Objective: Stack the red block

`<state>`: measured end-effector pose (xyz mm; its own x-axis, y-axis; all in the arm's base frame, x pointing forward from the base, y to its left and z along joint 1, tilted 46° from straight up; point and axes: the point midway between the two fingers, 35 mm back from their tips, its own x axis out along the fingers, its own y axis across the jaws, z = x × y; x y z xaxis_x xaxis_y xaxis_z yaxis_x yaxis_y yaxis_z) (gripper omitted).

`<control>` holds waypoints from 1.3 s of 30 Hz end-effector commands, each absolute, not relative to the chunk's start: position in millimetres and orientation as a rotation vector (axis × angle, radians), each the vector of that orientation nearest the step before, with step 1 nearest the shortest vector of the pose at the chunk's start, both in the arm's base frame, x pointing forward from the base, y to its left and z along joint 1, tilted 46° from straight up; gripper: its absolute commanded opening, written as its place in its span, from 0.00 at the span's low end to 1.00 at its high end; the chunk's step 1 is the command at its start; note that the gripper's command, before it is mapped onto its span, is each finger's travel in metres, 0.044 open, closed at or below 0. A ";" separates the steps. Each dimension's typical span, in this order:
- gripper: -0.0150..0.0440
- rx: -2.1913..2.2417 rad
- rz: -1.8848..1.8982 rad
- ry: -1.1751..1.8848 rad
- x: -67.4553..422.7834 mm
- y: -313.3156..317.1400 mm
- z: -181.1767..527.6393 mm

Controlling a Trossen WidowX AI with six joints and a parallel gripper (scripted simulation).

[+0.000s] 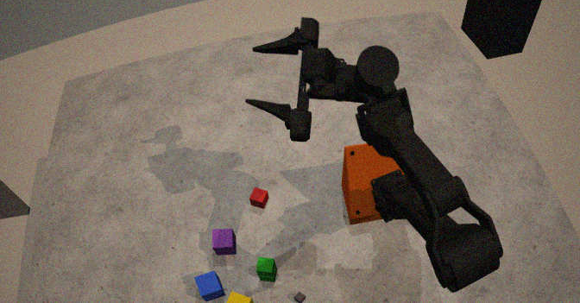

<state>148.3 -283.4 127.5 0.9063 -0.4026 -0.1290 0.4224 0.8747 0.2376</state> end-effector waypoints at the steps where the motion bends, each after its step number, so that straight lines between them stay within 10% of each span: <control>1: 0.98 0.271 -0.430 0.079 149.0 -283.8 126.6; 39: 1.00 1.106 0.048 1.323 247.1 -156.3 -7.9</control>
